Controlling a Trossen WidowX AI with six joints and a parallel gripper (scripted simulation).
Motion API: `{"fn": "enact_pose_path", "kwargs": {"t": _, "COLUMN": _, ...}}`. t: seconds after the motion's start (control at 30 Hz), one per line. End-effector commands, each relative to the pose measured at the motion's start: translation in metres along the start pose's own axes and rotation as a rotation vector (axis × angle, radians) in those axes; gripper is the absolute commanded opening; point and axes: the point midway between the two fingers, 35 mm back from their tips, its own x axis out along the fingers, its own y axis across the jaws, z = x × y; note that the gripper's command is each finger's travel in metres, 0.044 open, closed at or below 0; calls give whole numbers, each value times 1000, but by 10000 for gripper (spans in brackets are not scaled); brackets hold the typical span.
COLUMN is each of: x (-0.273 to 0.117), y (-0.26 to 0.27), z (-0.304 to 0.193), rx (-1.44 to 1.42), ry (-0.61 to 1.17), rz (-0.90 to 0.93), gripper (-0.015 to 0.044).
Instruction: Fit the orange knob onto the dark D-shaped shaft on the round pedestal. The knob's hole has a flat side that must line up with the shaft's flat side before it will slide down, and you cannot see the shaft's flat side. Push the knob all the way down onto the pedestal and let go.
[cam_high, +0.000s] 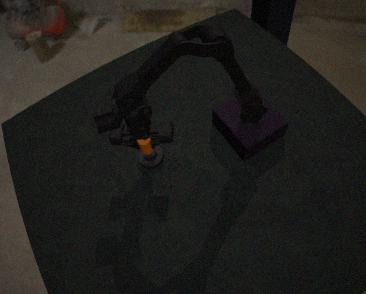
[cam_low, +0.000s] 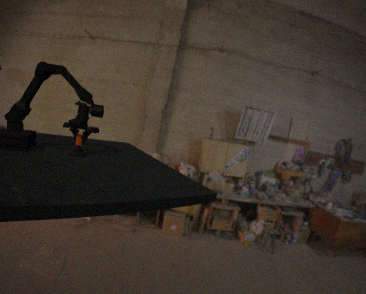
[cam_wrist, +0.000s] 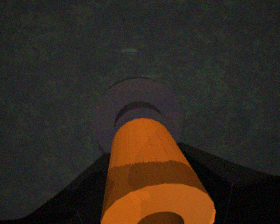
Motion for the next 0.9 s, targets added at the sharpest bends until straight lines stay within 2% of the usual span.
{"fn": "enact_pose_path", "kwargs": {"t": 0.0, "x": 0, "y": 0, "z": 1, "rx": 6, "ry": -4, "rz": 4, "gripper": 0}}
{"fn": "enact_pose_path", "kwargs": {"t": 0.63, "x": -4, "y": -6, "z": 2, "rx": 6, "ry": -4, "rz": 3, "gripper": 0}}
{"fn": "enact_pose_path", "kwargs": {"t": 0.87, "x": -4, "y": -4, "z": 2, "rx": 205, "ry": -4, "rz": 4, "gripper": 0}}
